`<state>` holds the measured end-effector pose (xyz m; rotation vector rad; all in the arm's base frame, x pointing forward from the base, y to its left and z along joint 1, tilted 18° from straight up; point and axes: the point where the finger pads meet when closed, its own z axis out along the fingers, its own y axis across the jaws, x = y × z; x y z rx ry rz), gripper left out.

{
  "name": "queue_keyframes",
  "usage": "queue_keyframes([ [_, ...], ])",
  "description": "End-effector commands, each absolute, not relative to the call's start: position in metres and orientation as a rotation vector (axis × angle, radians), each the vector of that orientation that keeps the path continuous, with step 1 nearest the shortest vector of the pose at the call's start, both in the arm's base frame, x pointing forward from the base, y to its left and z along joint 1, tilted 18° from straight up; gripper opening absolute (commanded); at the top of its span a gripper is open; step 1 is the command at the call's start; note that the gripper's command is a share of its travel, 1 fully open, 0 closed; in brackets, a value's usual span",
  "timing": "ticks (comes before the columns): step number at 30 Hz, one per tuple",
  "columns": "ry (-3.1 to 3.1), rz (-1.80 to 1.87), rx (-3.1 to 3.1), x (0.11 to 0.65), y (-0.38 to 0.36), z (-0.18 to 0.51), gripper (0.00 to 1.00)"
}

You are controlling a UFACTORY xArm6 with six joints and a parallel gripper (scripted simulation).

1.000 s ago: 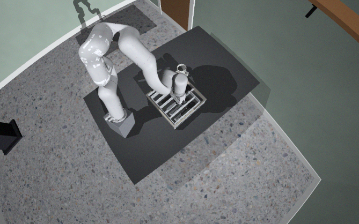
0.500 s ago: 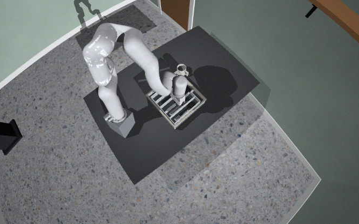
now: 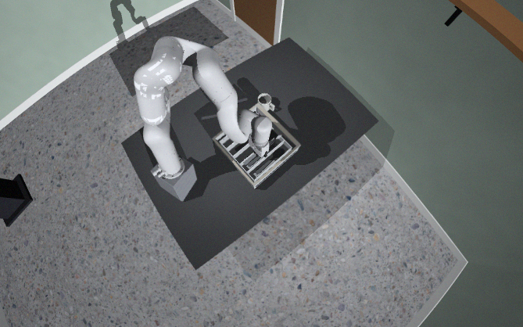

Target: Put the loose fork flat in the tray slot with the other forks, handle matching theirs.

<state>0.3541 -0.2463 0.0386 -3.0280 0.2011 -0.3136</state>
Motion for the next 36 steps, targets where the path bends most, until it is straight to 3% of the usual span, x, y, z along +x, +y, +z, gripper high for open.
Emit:
queue_keyframes([
  [1, 0.201, -0.324, -3.030, 0.359, -0.248, 0.031, 0.05],
  [36, 0.201, -0.324, -3.030, 0.379, -0.244, -0.031, 0.05],
])
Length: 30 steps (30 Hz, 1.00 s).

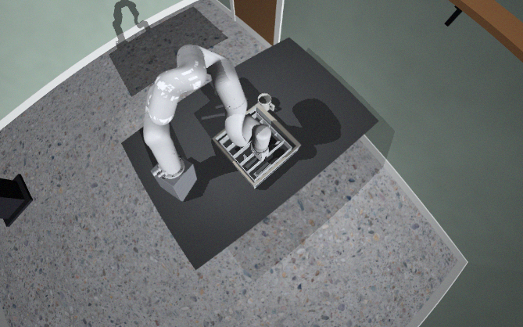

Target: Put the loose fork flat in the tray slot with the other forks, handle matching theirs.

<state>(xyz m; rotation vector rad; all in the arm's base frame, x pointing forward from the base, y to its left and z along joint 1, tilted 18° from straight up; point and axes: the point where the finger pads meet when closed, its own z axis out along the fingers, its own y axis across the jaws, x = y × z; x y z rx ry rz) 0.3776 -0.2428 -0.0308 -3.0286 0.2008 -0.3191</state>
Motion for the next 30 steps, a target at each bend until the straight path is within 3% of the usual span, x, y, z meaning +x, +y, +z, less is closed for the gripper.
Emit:
queue_keyframes([
  [1, 0.201, -0.324, -3.030, 0.3789, -0.2435, -0.0310, 0.05],
  [26, 0.201, -0.324, -3.030, 0.3790, -0.2435, -0.0314, 0.05],
  [27, 0.201, -0.324, -3.030, 0.3790, -0.2435, -0.0314, 0.24],
  [30, 0.201, -0.324, -3.030, 0.3790, -0.2435, -0.0314, 0.24],
])
